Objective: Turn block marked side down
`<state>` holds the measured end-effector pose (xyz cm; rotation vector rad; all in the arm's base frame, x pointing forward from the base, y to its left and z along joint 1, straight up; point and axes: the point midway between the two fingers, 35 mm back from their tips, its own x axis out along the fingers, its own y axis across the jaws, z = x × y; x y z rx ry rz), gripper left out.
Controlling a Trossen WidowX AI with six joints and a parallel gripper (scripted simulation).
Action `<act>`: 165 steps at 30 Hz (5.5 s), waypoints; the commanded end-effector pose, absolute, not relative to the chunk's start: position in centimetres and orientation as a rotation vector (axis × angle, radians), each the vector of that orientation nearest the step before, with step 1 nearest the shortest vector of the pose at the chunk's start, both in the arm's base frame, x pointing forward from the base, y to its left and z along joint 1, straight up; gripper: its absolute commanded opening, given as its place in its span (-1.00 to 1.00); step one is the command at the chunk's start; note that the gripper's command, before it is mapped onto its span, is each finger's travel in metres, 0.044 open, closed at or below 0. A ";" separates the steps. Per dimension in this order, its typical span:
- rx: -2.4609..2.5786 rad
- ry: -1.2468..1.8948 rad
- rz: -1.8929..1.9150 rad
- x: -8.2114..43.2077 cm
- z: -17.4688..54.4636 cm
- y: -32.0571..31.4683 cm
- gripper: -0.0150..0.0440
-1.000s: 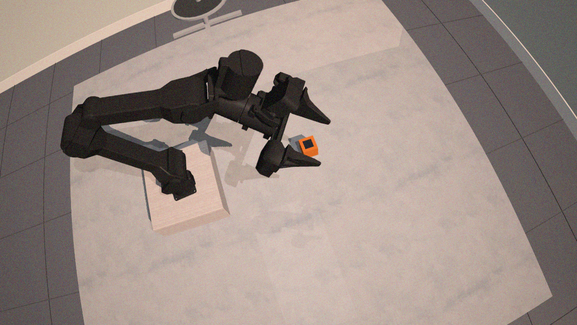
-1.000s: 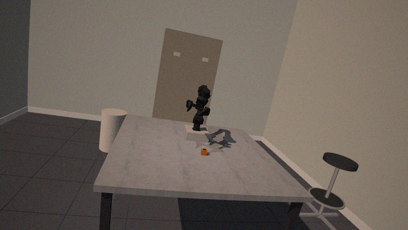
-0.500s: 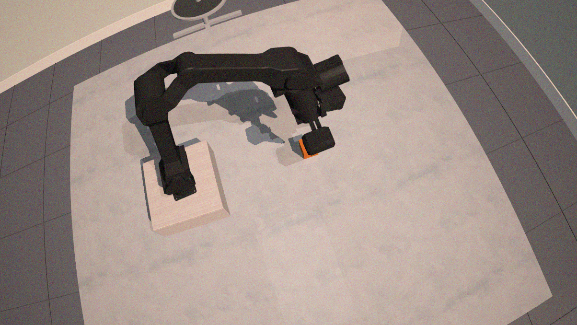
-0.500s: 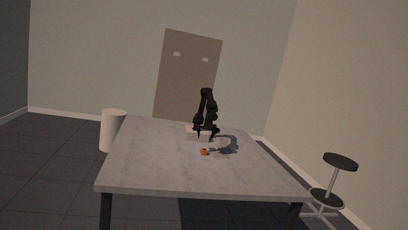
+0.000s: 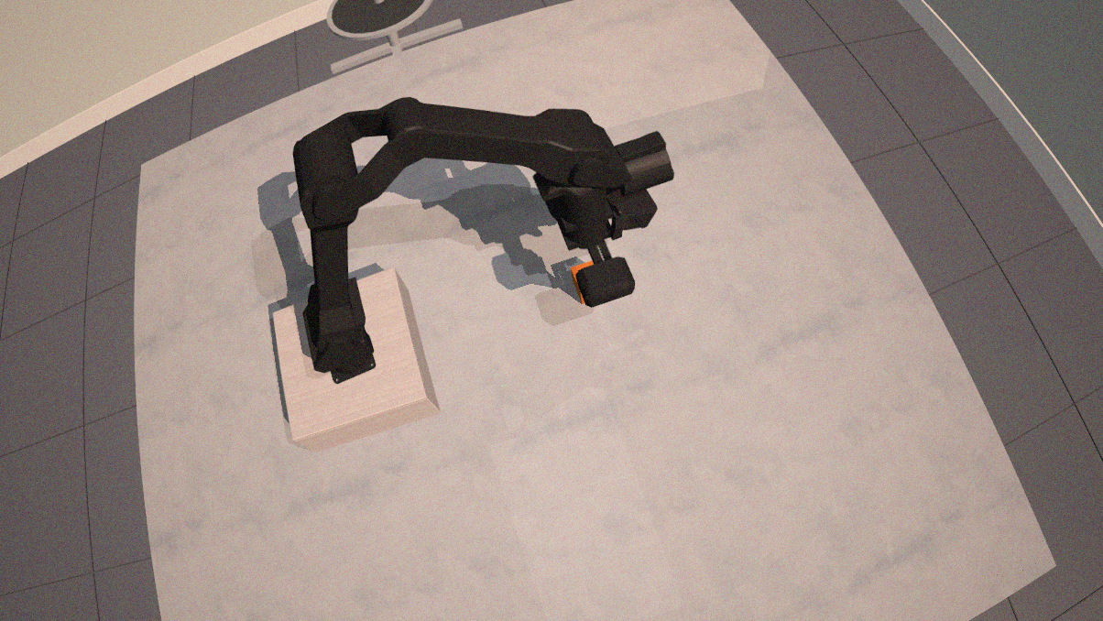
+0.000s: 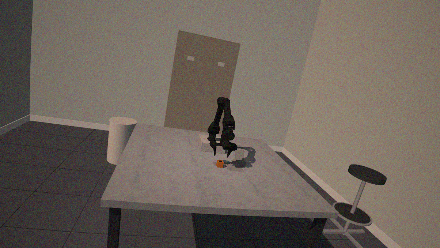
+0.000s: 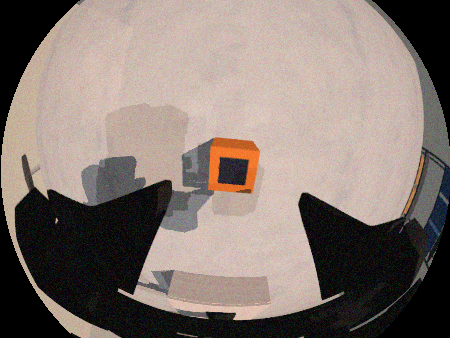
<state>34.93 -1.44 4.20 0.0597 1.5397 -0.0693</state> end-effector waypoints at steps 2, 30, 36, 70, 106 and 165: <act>0.062 1.546 -0.061 34.9 2.8 -1.2 1.00; 0.062 1.546 -0.061 35.1 -1.2 -1.1 1.00; 0.062 1.546 -0.061 35.1 -1.2 -1.1 0.64; 0.062 1.546 -0.061 35.0 1.8 -1.1 -0.49; 0.042 1.028 -0.071 34.5 0.9 -1.1 -0.49; 0.021 0.484 -0.077 34.3 -1.9 -1.0 -0.49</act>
